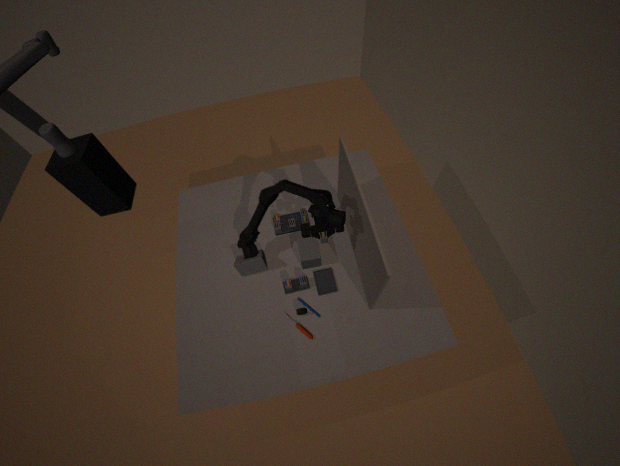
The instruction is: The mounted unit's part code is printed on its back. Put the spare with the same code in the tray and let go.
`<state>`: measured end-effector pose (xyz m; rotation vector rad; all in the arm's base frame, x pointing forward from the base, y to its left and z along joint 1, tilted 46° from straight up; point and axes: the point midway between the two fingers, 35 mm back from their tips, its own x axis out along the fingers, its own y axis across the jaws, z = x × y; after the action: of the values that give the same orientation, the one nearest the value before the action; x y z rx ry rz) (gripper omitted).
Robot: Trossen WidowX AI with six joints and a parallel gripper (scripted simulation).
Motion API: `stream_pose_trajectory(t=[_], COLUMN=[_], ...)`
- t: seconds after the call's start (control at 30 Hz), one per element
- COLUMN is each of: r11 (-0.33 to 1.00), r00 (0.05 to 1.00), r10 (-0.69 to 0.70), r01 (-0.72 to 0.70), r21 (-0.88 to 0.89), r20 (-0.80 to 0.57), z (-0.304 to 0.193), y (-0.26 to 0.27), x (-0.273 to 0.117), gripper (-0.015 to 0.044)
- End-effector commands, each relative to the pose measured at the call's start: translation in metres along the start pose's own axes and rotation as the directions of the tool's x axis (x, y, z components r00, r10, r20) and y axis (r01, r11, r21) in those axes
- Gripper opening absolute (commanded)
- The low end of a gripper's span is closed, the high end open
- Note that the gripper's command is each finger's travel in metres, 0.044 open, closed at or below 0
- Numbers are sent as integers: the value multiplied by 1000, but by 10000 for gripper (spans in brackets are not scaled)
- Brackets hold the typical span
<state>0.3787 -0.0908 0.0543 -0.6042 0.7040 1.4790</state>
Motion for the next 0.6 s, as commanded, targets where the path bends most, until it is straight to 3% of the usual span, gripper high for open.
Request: stream_pose_trajectory(t=[0.0, 0.57], r11=[1000, 998], r00=[1000, 999], r10=[7, 45], r01=[-7, -44], r21=[-14, -50], r20=[-4, 28], z=[-27, -131], y=[-2, 12], x=[1, 24], gripper=[0, 0])
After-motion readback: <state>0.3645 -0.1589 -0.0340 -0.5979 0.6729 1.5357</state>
